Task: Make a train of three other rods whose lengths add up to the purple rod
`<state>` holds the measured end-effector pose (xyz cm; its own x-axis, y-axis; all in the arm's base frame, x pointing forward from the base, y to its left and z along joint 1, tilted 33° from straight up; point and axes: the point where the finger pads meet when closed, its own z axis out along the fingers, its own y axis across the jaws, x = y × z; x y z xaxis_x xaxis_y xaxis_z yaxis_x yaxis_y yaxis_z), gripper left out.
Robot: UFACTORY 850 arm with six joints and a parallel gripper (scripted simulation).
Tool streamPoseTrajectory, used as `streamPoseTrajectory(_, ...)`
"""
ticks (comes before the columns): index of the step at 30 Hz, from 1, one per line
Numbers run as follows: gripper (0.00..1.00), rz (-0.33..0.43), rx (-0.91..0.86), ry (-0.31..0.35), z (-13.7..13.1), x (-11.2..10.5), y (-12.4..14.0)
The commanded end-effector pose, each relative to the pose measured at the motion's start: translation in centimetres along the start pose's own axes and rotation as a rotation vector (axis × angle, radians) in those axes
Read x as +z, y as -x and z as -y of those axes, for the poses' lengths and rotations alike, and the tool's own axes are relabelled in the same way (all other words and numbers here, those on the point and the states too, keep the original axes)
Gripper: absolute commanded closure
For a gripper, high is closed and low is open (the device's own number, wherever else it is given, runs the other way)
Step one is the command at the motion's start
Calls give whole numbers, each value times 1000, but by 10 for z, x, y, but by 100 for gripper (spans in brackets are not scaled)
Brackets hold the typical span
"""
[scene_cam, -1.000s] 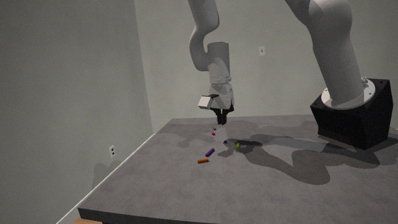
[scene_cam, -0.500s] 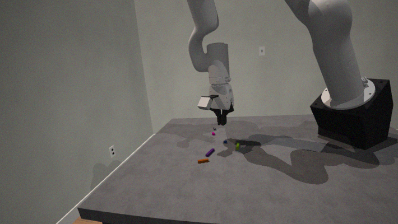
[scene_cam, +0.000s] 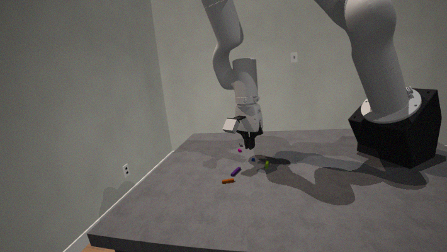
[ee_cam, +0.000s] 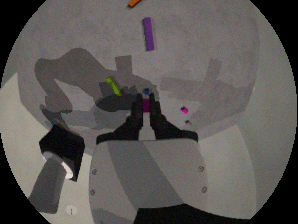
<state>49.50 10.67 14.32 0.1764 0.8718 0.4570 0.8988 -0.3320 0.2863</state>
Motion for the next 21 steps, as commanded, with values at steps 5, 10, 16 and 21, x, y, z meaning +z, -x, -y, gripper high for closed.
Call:
streamPoseTrajectory(5,96,-1,-1,5,-2,31,-1)
streamPoseTrajectory(10,96,-1,0,5,-2,43,-1)
streamPoseTrajectory(16,96,-1,-1,5,-2,50,-1)
streamPoseTrajectory(21,96,-1,-1,5,-2,50,-1)
